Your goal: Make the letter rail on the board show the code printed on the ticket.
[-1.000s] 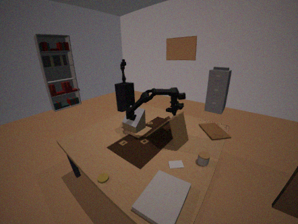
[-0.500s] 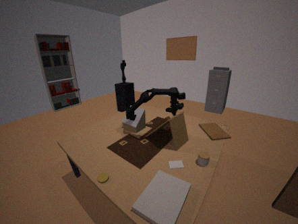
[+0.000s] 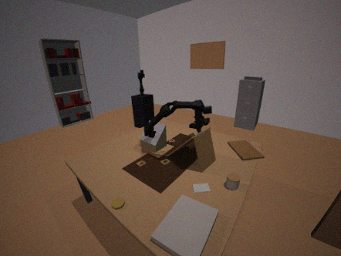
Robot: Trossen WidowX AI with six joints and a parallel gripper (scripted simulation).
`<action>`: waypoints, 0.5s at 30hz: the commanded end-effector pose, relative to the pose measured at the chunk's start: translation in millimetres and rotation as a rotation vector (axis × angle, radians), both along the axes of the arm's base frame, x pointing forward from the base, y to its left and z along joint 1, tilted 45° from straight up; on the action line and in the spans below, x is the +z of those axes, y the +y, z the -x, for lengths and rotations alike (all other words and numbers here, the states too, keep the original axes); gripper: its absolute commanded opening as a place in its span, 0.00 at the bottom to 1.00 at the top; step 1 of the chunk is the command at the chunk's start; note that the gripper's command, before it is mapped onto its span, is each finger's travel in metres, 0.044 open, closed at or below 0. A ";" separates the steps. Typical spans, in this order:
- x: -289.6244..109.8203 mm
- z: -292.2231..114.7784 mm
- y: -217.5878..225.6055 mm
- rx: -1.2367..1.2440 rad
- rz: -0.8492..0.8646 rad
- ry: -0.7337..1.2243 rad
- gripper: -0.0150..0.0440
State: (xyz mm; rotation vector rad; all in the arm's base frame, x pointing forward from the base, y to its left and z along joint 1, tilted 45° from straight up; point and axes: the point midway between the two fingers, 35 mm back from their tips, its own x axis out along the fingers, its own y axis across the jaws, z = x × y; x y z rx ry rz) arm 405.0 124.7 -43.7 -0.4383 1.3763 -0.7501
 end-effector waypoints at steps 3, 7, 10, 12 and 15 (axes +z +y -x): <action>1.5 1.0 -3.2 0.004 0.005 0.002 0.25; 2.5 1.2 -4.5 0.004 0.005 0.002 0.25; 3.2 1.4 -5.3 0.004 0.006 0.003 0.25; 3.7 1.5 -5.8 0.004 0.006 0.003 0.25; 4.4 1.7 -6.5 0.004 0.006 0.003 0.25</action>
